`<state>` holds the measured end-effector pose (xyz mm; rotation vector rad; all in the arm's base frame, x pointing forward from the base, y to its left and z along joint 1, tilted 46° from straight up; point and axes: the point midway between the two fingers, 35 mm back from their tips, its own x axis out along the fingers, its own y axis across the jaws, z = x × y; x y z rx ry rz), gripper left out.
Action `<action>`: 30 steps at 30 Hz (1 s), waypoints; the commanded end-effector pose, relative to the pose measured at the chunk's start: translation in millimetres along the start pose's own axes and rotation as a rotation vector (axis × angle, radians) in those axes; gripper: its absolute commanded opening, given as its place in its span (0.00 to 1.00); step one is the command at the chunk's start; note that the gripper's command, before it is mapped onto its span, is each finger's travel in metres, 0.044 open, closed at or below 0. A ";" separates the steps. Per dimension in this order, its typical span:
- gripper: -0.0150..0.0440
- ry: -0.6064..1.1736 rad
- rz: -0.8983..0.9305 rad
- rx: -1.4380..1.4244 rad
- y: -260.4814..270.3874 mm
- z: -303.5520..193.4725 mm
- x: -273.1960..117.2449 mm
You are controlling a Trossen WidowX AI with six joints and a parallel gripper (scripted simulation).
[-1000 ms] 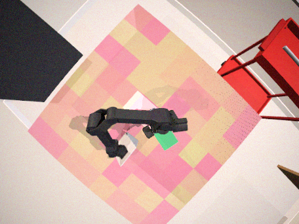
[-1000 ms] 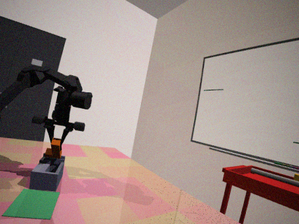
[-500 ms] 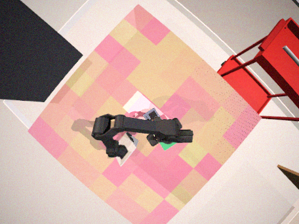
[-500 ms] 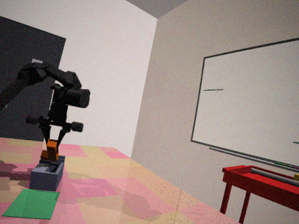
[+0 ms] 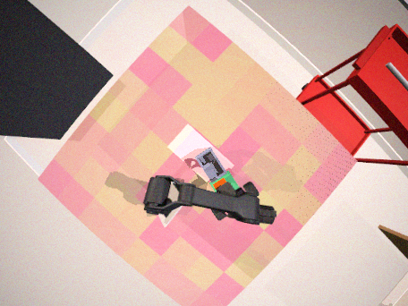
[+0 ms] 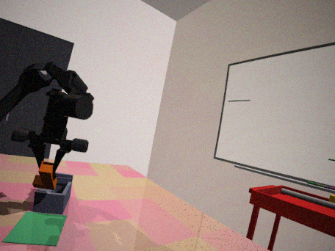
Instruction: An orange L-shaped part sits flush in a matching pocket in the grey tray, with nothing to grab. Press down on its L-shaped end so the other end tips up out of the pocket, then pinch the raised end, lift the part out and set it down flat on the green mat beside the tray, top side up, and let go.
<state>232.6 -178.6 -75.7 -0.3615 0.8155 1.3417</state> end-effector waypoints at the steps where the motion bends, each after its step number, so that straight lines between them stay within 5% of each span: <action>1: 0.25 0.005 0.000 -0.006 0.2 -21.0 0.1; 30: 0.25 0.005 0.000 -0.007 0.4 -31.2 34.1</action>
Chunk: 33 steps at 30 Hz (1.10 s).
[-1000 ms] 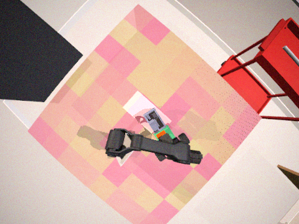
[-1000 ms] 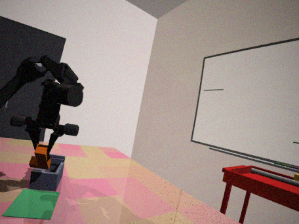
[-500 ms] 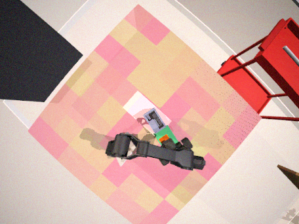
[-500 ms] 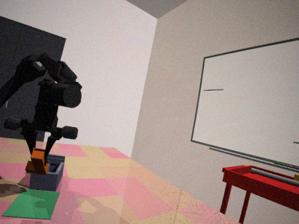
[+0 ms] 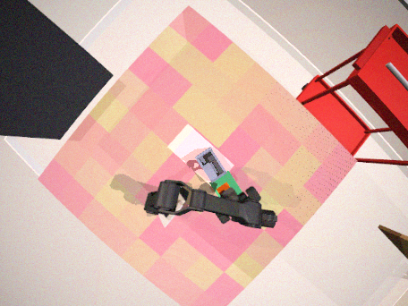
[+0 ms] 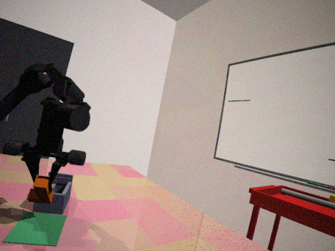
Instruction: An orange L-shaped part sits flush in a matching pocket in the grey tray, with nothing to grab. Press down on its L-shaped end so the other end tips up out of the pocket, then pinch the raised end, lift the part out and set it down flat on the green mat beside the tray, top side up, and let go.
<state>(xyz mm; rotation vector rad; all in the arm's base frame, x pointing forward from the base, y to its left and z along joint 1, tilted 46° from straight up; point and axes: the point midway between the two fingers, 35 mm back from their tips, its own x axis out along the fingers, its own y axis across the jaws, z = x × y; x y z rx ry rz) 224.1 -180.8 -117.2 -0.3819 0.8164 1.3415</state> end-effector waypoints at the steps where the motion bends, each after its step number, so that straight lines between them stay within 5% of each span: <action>1: 0.25 -0.007 0.005 0.006 1.8 1.2 8.2; 33: 0.25 -0.009 0.005 0.005 2.2 2.2 54.1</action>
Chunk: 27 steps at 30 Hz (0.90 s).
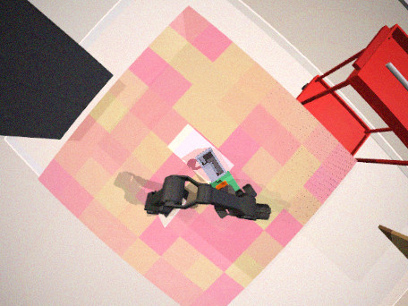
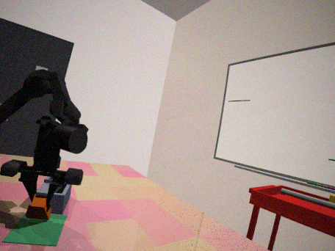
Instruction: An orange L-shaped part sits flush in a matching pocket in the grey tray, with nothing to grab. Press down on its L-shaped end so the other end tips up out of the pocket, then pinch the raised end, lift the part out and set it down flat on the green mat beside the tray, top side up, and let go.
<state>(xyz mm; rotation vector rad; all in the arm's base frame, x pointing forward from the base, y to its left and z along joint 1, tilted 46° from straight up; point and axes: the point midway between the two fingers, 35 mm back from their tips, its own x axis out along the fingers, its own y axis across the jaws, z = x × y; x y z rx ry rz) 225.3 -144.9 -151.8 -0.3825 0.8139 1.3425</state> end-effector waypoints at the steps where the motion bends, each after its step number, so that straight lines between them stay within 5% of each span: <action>1: 0.25 -0.008 0.005 0.007 2.4 0.9 4.3; 20: 0.25 -0.004 0.006 0.003 2.0 0.5 3.7; 27: 0.57 -0.004 0.006 0.003 2.0 0.5 3.7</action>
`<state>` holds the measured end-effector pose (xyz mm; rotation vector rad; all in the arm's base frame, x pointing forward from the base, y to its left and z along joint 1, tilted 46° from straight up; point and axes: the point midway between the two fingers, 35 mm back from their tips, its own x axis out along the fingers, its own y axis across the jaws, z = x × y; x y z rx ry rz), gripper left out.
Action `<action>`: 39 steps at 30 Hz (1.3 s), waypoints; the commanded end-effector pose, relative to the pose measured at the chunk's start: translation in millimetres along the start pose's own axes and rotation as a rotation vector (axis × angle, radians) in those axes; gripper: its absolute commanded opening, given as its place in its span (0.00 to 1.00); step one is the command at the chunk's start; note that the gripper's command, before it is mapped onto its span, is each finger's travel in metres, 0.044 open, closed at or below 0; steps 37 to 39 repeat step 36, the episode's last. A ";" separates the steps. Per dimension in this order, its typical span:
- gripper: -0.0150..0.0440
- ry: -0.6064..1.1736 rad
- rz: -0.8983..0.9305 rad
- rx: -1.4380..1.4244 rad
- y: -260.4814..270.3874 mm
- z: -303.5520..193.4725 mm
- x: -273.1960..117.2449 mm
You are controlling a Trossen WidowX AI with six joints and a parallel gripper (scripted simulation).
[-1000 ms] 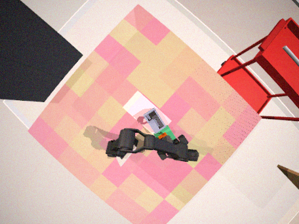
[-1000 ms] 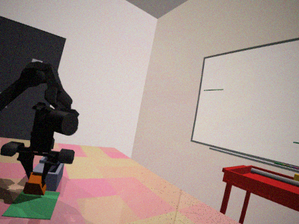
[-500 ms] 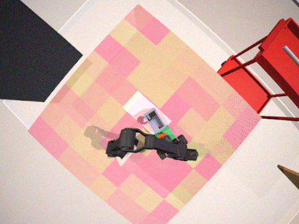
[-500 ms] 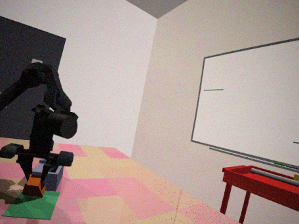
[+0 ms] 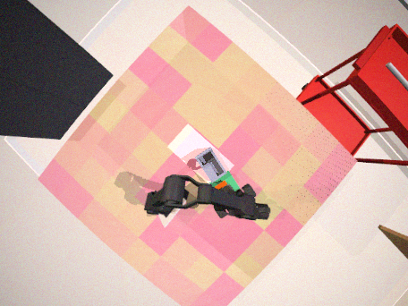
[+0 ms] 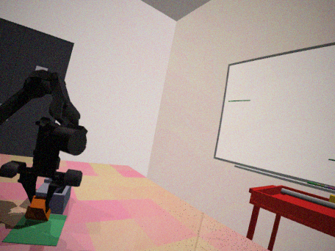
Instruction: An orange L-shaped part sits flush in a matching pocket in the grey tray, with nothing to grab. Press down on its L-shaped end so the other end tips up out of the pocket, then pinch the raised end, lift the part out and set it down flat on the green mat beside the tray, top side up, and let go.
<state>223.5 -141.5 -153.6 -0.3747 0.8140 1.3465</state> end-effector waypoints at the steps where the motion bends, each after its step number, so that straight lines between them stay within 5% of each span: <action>1: 0.61 0.000 0.000 0.000 0.0 0.0 0.0; 9: 0.93 0.001 -0.001 0.004 -2.2 -1.6 -62.9; 12: 0.93 0.000 0.000 0.005 0.5 -0.5 -88.4; 39: 0.93 0.007 -0.021 0.008 -1.8 -2.8 -84.8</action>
